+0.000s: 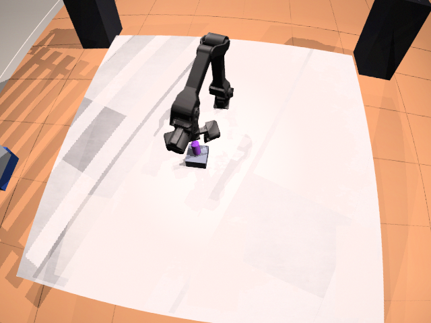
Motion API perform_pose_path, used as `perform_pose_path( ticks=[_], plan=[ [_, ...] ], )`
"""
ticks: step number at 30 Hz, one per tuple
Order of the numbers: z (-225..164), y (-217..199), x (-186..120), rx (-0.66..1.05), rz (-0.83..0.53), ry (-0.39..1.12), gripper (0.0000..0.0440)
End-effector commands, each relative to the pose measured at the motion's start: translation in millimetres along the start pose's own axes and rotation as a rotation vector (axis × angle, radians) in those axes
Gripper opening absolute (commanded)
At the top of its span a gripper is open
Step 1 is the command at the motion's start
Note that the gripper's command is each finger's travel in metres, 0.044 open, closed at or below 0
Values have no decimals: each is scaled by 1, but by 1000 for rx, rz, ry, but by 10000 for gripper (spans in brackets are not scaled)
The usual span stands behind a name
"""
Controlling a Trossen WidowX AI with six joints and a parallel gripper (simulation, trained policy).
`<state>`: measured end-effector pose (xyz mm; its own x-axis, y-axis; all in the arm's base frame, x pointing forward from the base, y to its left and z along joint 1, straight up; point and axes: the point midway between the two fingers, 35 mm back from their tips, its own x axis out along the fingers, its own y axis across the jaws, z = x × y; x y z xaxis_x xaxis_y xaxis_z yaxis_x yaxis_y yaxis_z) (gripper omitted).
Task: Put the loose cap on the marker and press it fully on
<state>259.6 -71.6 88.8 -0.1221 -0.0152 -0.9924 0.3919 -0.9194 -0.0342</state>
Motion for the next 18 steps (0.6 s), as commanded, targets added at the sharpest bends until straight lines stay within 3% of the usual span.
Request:
perform_pose_path(
  ticks=[1,18],
  plan=[
    [2,0,-4,-10,22,15,440],
    [3,6,-55,5,109,104,440]
  ],
)
